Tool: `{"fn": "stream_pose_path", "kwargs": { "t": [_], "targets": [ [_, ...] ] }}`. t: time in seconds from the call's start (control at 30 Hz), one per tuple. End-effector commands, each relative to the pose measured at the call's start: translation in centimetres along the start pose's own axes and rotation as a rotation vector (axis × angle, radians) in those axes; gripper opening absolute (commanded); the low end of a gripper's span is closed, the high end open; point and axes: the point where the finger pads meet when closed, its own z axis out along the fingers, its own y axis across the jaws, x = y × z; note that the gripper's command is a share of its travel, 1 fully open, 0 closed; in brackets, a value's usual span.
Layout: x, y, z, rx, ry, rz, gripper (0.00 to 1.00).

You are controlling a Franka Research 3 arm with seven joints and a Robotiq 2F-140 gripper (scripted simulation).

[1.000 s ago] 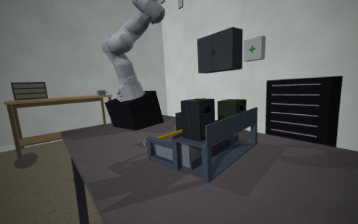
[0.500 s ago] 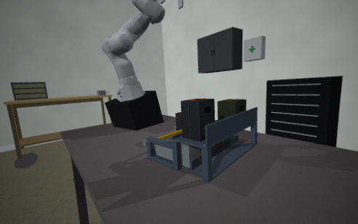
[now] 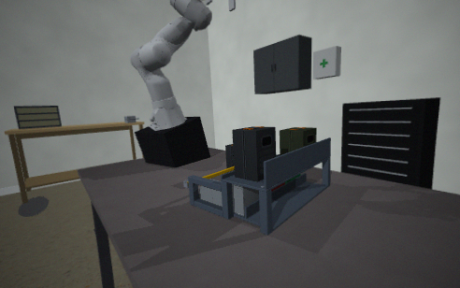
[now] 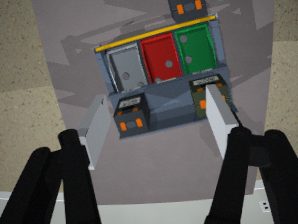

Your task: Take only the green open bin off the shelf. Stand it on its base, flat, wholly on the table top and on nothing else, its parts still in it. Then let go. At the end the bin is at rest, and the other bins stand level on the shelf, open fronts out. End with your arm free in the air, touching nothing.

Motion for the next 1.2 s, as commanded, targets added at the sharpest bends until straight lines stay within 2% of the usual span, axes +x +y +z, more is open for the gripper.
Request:
{"fn": "stream_pose_path", "kwargs": {
  "t": [0.0, 0.87, 1.03, 1.17],
  "targets": [
    [0.0, 0.0, -0.01, 0.0, 0.0, 0.0, 0.57],
    [0.0, 0.0, -0.01, 0.0, 0.0, 0.0, 0.57],
    [0.0, 0.0, -0.01, 0.0, -0.001, 0.26, 0.57],
    [0.0, 0.0, -0.01, 0.0, -0.001, 0.26, 0.57]
  ]
}}
